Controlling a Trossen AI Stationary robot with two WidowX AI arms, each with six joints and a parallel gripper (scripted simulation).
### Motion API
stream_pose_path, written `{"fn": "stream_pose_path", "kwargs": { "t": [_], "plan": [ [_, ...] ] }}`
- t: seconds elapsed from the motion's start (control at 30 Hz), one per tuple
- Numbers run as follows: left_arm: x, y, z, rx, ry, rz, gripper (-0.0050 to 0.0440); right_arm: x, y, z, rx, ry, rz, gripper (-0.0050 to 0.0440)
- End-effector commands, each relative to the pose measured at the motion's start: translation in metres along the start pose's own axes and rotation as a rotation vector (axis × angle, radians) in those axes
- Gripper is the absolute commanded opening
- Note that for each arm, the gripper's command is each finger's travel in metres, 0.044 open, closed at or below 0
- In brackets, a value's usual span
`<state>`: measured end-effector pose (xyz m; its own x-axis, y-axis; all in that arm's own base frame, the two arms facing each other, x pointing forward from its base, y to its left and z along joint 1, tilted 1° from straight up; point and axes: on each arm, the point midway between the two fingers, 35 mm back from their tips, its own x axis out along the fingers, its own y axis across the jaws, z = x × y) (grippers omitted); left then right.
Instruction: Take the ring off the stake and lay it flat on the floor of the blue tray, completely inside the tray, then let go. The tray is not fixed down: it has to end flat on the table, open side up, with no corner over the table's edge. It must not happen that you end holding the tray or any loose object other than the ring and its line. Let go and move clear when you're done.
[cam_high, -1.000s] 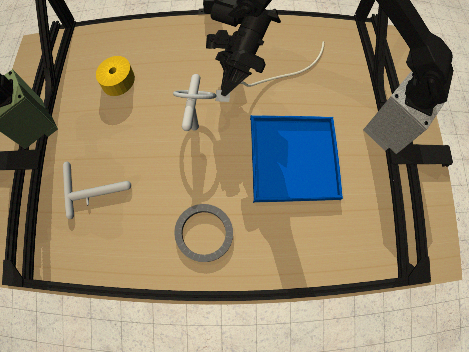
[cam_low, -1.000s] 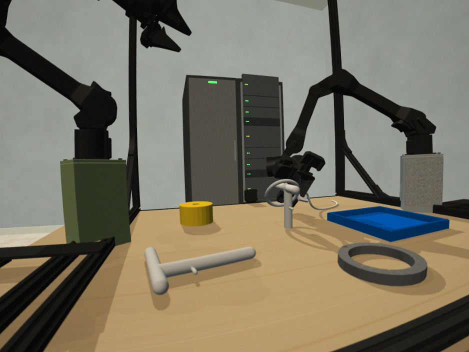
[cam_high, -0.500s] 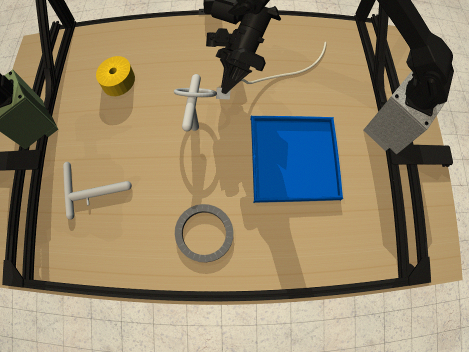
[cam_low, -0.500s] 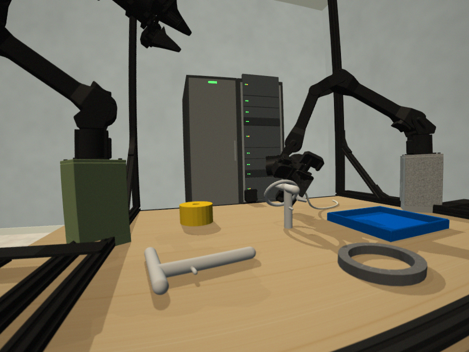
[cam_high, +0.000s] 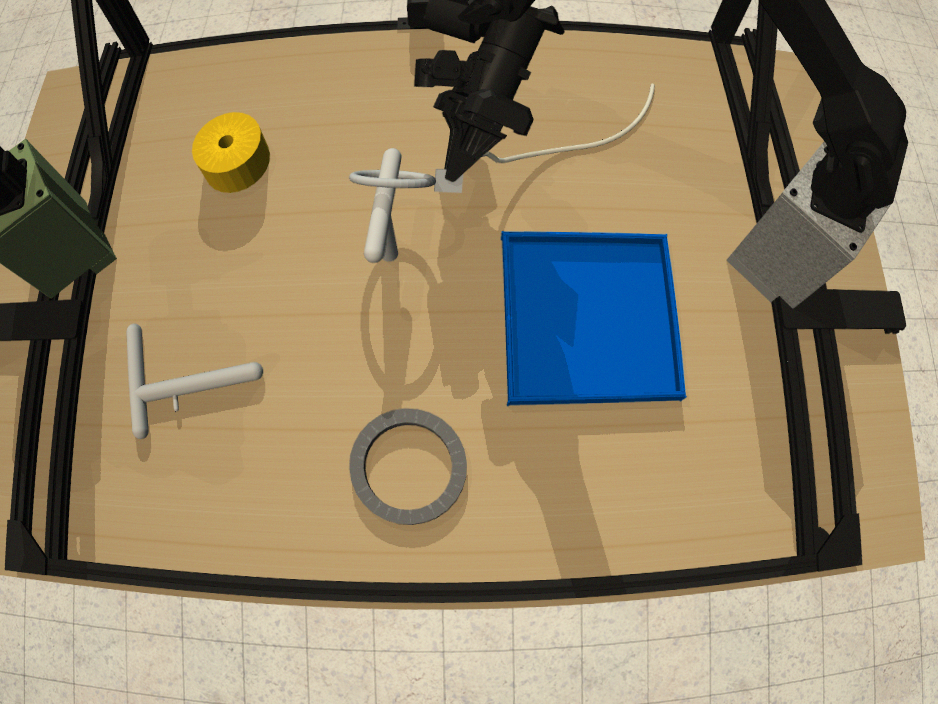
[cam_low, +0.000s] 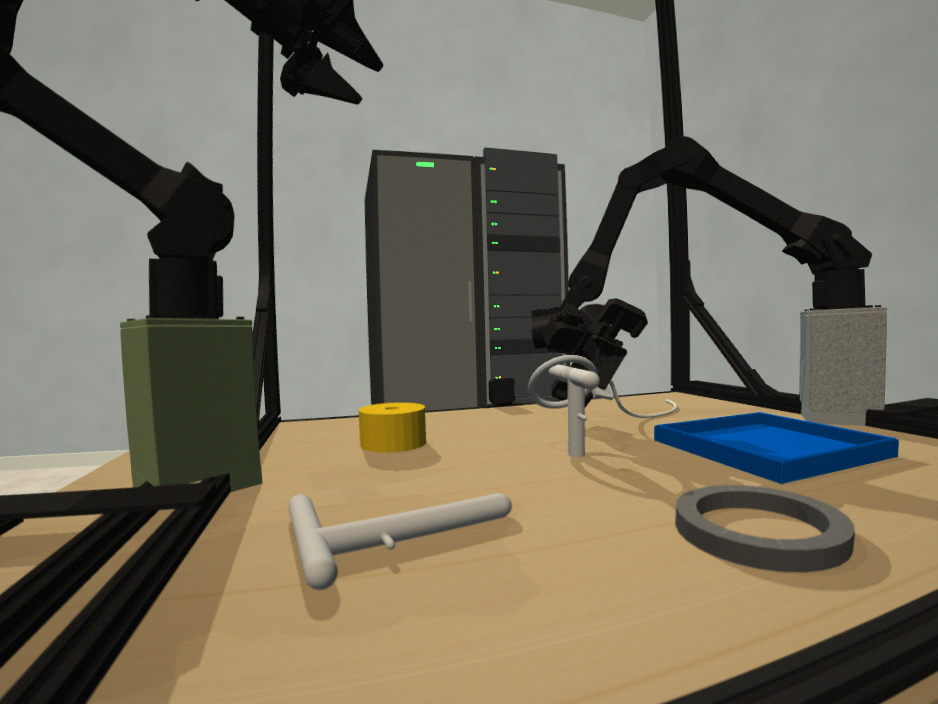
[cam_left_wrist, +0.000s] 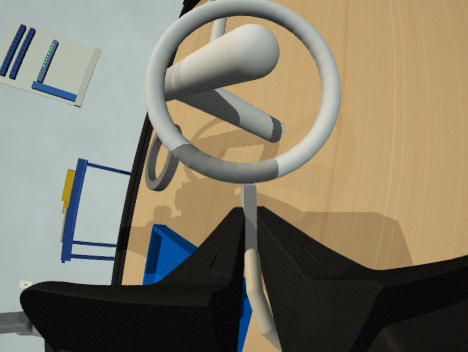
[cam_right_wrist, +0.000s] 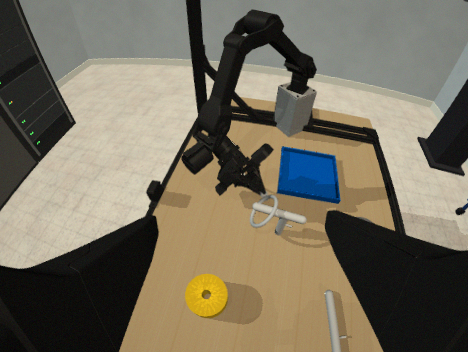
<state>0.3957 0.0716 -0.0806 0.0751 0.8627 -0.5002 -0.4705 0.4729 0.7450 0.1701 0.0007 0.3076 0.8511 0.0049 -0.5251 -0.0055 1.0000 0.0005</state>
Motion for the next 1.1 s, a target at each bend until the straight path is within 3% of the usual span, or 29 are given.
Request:
{"fn": "stream_pose_path", "kwargs": {
  "t": [0.0, 1.07],
  "plan": [
    [-0.004, 0.0, 0.004, -0.012, -0.005, -0.004, 0.0, 0.0, -0.001, 0.0, 0.002, 0.001, -0.005, 0.04],
    [-0.018, 0.0, 0.009, -0.012, -0.005, -0.003, 0.0, 0.0, -0.001, 0.0, 0.002, 0.001, -0.005, 0.04]
  ]
}}
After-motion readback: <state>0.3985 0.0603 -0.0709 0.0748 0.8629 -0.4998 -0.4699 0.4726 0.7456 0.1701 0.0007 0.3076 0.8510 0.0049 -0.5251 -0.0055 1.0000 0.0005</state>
